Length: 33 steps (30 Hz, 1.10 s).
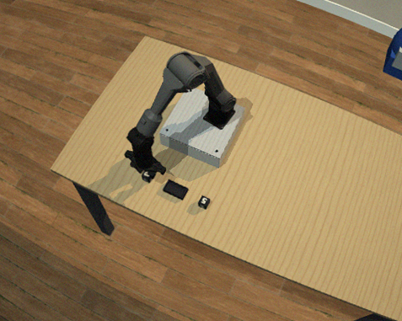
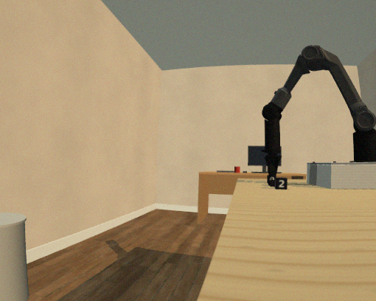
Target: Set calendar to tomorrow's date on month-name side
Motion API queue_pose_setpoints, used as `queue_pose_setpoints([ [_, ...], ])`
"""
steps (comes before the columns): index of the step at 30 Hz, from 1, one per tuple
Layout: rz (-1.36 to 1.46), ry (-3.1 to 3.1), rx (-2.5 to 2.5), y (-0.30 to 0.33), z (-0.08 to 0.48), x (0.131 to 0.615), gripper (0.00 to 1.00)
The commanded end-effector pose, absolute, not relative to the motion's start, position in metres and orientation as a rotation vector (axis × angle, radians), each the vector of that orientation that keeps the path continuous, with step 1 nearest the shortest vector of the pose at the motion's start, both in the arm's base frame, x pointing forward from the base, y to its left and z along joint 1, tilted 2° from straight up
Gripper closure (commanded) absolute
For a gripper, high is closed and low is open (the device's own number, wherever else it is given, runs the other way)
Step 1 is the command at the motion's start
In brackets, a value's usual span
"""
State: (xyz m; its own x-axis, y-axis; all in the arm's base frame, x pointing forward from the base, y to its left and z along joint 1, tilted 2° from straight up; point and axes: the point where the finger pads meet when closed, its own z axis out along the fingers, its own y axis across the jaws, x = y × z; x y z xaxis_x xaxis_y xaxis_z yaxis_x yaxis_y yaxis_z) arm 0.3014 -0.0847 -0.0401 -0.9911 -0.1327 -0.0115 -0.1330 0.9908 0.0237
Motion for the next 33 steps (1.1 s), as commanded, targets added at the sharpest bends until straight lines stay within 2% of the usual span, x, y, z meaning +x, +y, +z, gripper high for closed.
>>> queue_pose_setpoints([
  [1,0.033,3.117,-0.206,-0.086,-0.028,0.303,0.41],
  [10,0.033,3.117,-0.206,-0.087,0.019,0.302,0.41],
  [21,0.035,3.120,-0.206,-0.087,0.032,0.301,0.41],
  [22,0.035,3.120,-0.206,-0.087,0.032,0.301,0.00],
  [33,0.035,3.120,-0.206,-0.087,0.032,0.301,0.00],
])
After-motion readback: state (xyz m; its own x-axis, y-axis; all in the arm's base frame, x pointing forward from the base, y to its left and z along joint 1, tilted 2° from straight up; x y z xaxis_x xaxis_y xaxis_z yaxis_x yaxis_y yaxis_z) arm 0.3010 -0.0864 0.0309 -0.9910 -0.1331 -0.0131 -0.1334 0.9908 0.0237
